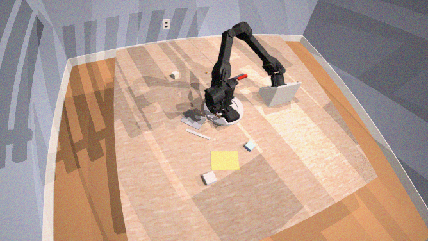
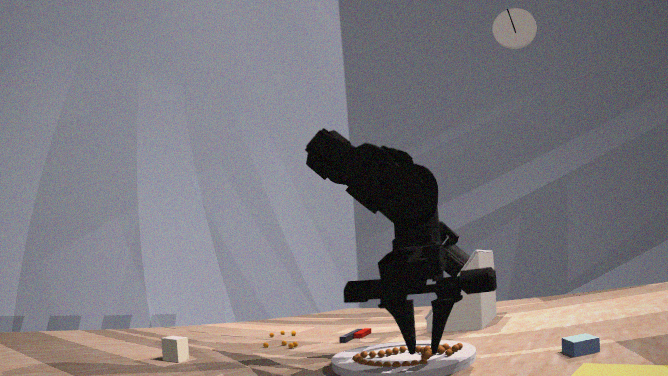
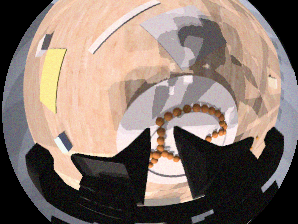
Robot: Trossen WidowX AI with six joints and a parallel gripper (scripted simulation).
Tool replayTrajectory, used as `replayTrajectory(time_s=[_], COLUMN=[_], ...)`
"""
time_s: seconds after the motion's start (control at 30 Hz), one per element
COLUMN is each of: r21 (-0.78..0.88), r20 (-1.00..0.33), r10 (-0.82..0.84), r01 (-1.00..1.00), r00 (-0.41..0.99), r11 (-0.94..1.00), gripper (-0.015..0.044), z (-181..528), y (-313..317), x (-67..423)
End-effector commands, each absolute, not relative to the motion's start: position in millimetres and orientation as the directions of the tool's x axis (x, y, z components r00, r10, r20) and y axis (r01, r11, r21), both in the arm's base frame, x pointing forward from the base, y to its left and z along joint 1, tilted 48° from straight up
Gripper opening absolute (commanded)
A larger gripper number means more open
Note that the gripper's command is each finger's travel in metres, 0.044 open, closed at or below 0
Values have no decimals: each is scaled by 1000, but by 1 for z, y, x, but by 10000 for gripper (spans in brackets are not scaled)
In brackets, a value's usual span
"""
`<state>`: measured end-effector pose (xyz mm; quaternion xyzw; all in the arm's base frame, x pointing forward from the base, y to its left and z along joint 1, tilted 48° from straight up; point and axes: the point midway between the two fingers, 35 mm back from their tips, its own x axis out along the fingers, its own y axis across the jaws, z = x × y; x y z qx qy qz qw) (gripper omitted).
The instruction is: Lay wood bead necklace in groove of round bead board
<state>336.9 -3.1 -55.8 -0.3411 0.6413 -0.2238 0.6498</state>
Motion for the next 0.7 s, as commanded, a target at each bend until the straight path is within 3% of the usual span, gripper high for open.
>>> replayTrajectory(time_s=[0.0,0.23,0.4,0.67], r21=[-734,-734,-731,-731], r20=[-675,-675,-679,-679], r10=[-734,-734,-731,-731], r01=[-159,-159,-151,-151], r00=[66,66,70,70], r11=[660,660,665,665], gripper=[120,120,0,0], z=[-62,-62,-61,-61], y=[-10,-10,-8,-8], x=[333,333,335,335])
